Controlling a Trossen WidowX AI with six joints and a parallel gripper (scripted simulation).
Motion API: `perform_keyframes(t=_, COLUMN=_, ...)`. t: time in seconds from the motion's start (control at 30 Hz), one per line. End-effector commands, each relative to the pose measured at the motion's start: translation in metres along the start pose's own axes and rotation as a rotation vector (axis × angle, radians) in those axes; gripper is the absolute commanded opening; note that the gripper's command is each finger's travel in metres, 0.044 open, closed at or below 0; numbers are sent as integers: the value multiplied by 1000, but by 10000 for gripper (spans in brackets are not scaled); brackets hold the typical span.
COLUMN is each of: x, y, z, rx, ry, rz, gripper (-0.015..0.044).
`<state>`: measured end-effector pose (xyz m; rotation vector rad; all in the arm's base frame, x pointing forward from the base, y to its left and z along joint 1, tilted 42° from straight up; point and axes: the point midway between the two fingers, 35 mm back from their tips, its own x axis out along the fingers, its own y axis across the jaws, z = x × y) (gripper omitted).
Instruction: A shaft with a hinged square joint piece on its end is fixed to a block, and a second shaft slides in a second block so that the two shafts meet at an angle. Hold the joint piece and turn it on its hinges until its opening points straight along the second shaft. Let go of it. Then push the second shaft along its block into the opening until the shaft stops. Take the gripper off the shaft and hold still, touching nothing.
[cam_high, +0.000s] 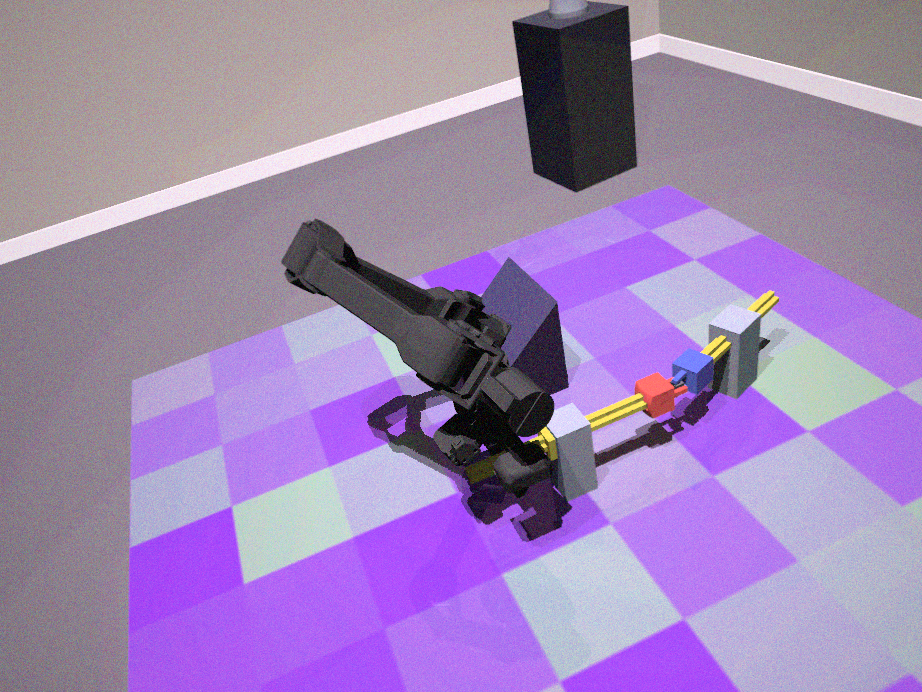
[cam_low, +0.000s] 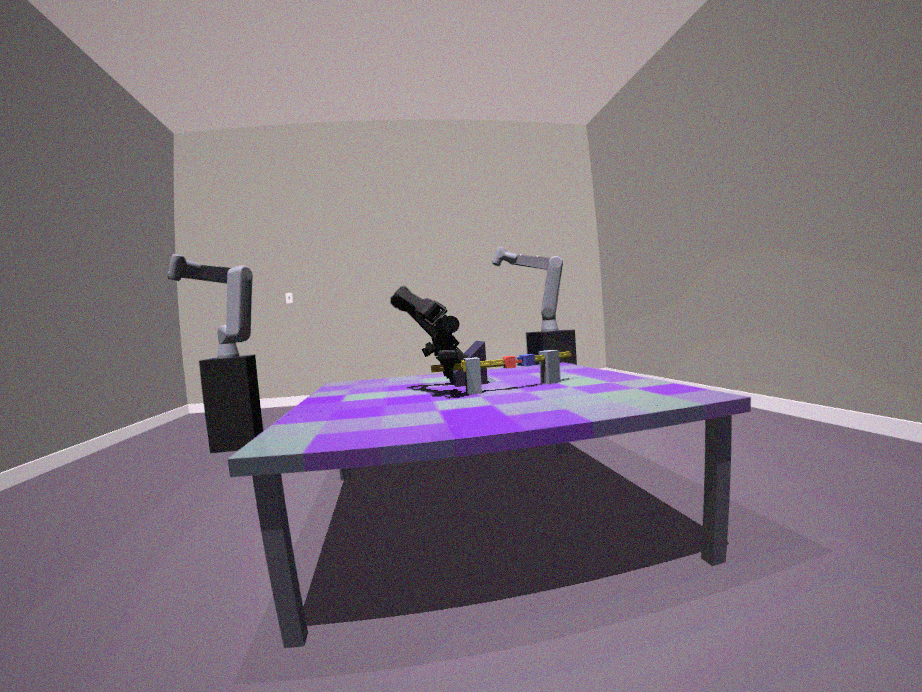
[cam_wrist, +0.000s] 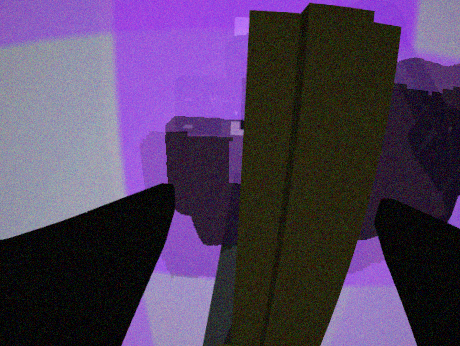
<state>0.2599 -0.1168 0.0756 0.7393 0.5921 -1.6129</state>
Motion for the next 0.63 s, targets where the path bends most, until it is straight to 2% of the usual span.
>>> perform_keyframes(t=0.0, x=0, y=0, z=0, rx=-1, ry=1, rz=0, gripper=440)
perform_keyframes(t=0.37, x=0, y=0, z=0, rx=-1, ry=1, rz=0, gripper=440)
perform_keyframes(t=0.5, x=-27, y=0, z=0, rx=-2, ry=6, rz=0, gripper=440)
perform_keyframes(t=0.6, x=-30, y=0, z=0, rx=-2, ry=6, rz=0, gripper=440)
